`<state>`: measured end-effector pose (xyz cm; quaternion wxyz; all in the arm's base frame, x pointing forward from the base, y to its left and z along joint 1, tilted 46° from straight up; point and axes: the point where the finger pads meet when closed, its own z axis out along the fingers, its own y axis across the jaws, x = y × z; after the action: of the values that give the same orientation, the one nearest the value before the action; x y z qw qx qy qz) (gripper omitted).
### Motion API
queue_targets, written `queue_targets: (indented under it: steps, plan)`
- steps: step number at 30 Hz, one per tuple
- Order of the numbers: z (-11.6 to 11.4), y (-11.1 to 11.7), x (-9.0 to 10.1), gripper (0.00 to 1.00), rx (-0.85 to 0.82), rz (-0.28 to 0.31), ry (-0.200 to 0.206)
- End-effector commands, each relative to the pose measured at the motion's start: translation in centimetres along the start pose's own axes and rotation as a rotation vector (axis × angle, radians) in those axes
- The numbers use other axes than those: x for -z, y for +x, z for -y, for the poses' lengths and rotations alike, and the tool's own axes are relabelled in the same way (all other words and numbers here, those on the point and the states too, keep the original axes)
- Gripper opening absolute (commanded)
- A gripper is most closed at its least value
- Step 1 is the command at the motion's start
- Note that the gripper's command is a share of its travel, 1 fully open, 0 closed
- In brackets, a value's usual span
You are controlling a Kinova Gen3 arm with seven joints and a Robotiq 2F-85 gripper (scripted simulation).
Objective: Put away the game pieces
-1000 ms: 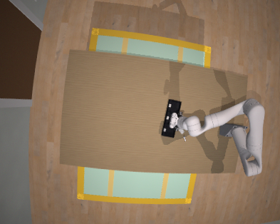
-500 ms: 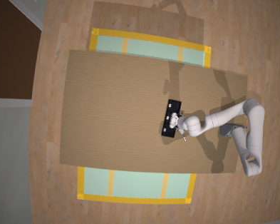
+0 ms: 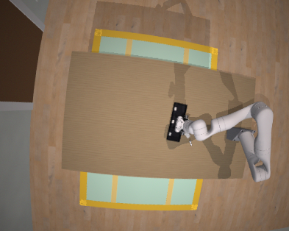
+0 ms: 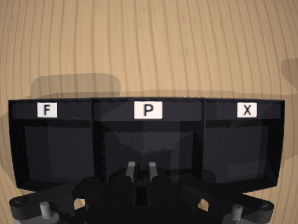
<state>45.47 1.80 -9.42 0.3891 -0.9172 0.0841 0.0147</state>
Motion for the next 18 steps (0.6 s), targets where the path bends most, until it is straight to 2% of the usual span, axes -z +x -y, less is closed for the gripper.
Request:
queue_targets:
  steps: [1, 18]
  plan:
    - [0.0, 0.1, 0.1, 0.09, 0.0, -0.002, -0.001]
    - [0.0, 0.1, 2.0, 0.09, 0.0, -0.002, -0.001]
